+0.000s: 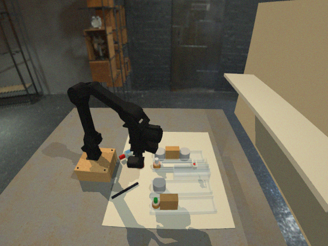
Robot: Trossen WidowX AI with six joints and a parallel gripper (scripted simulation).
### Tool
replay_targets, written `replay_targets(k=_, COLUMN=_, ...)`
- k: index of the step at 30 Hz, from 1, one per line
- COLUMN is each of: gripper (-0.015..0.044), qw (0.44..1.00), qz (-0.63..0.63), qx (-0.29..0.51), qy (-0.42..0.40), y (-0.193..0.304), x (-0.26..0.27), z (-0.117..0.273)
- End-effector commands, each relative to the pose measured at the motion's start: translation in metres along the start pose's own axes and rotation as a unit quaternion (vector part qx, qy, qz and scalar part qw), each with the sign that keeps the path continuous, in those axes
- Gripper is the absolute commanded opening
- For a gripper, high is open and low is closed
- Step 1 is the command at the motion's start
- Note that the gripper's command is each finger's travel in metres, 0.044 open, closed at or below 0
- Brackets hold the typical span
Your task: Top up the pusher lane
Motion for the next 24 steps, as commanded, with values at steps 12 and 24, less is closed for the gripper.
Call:
replay_targets(k=12, gripper=0.0, qw=1.0, qz=0.012, qx=0.002, qy=-0.002, y=-0.007, x=0.067, z=-0.037)
replay_targets(k=24, gripper=0.0, qw=1.0, qz=0.014, qx=0.002, qy=-0.002, y=-0.006, x=0.084, z=-0.064)
Point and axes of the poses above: the point midway between the two fingers, 35 mm back from their tips, its own z axis back along the fingers, its own x axis across the jaws, y = z × x, the point moved 4 cm from there along z, back along the fingers, and after that the axes turned 14 degrees about -z, right-handed, at the moved point
